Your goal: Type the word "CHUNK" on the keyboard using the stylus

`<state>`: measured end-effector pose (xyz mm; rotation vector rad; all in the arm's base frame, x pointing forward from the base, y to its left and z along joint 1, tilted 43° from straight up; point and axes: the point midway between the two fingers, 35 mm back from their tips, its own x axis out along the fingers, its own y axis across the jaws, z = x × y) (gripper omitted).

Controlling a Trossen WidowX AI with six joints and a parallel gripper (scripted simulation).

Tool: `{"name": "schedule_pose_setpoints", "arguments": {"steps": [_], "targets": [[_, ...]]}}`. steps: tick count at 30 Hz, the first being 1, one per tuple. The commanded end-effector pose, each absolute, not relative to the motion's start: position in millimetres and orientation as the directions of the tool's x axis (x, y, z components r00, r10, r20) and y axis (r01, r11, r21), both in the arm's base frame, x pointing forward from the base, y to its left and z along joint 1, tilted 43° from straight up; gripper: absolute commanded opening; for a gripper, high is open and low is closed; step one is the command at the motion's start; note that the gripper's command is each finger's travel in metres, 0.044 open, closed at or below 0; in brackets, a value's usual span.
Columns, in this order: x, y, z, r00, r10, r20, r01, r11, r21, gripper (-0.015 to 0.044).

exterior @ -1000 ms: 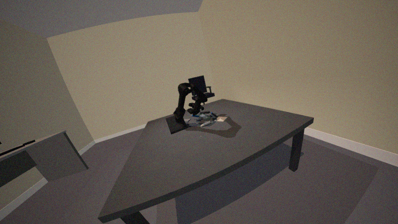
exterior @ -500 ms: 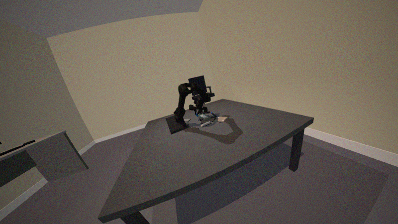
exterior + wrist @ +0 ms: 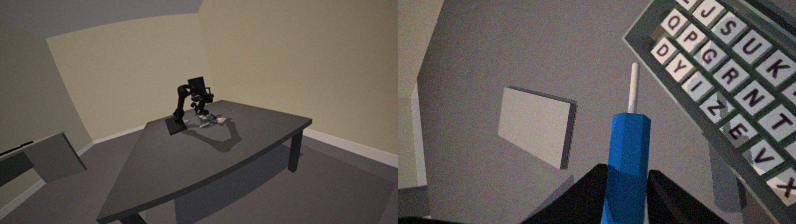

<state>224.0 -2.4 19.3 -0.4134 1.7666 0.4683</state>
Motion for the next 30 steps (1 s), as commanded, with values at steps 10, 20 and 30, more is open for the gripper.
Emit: {"name": "schedule_pose_setpoints", "arguments": {"steps": [10,20,30], "targets": [[242.2,-5.9,35.6,-0.190,0.059,-0.980,-0.017,0.998,0.063,0.0000],[254.7,-10.2,48.5,-0.150,0.124,-0.981,0.373,0.926,0.060,0.0000],[266.6,-15.7,62.3,-0.102,0.186,-0.977,0.704,0.707,0.061,0.0000]]}}
